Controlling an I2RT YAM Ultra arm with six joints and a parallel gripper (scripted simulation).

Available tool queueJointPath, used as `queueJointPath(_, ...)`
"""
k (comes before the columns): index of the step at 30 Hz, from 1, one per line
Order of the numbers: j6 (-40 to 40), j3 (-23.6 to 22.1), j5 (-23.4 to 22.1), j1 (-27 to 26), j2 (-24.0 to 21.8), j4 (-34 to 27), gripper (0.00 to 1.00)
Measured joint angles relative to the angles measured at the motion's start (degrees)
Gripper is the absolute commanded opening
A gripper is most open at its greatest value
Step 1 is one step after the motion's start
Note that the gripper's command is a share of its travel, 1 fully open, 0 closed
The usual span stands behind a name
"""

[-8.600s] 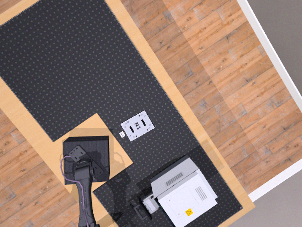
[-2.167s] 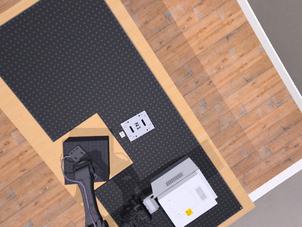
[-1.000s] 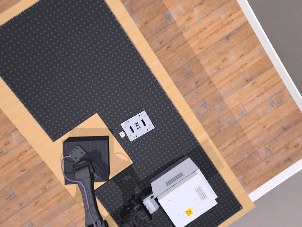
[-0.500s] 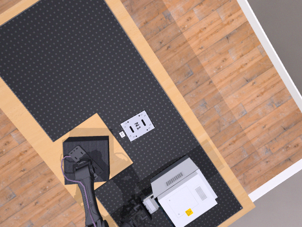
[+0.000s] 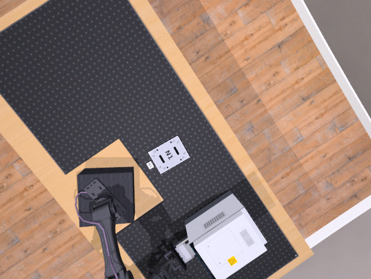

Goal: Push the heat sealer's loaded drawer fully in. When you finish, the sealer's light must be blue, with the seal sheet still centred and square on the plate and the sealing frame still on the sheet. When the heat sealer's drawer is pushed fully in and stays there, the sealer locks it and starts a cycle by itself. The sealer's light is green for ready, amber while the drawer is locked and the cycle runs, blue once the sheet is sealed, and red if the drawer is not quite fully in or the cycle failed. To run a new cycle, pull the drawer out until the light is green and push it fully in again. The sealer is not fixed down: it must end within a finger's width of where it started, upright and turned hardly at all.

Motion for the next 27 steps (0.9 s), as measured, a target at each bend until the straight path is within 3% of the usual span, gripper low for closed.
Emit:
queueJointPath(12, 0.0, 0.0, 0.2, 0.0, -0.1, 0.0, 0.05)
queueJointPath(13, 0.0, 0.0, 0.2, 0.0, -0.1, 0.0, 0.00)
queueJointPath(27, 0.0, 0.0, 0.2, 0.0, -0.1, 0.0, 0.00)
